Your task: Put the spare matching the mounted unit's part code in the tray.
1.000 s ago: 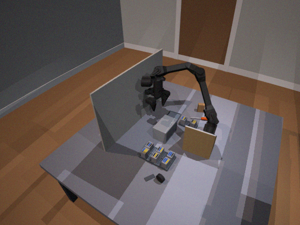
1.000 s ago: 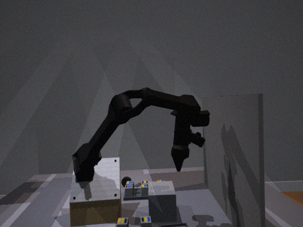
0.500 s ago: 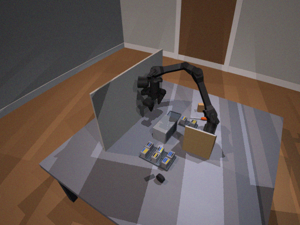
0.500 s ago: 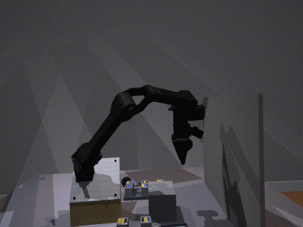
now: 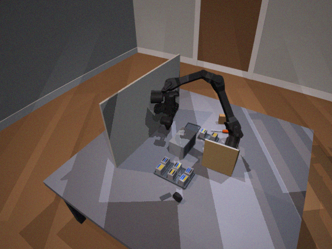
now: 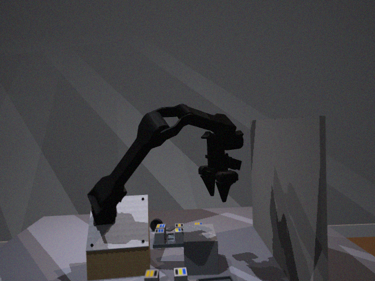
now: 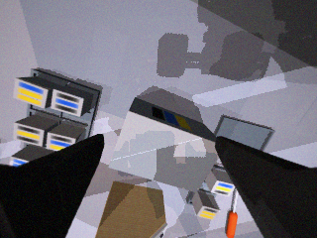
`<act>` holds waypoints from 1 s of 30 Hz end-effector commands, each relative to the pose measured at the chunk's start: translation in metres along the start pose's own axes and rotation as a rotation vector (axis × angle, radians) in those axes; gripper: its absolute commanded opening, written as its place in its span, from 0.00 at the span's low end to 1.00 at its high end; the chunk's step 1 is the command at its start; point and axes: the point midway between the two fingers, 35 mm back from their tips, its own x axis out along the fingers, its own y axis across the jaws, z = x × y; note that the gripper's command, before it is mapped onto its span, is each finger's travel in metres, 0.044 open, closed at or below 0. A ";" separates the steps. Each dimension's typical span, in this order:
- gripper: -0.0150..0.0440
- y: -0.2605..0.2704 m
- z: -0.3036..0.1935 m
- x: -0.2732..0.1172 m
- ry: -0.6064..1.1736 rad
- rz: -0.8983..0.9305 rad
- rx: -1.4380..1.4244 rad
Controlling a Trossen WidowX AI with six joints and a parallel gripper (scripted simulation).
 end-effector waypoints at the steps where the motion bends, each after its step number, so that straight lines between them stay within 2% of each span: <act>1: 1.00 0.065 -0.021 0.016 0.007 0.011 -0.435; 7: 1.00 0.122 -0.053 0.035 0.008 0.013 -0.899; 14: 1.00 0.161 -0.089 0.054 0.016 0.009 -1.310; 26: 1.00 0.162 -0.090 0.055 0.017 0.009 -1.321; 30: 0.82 0.166 -0.086 0.082 0.017 0.008 -1.320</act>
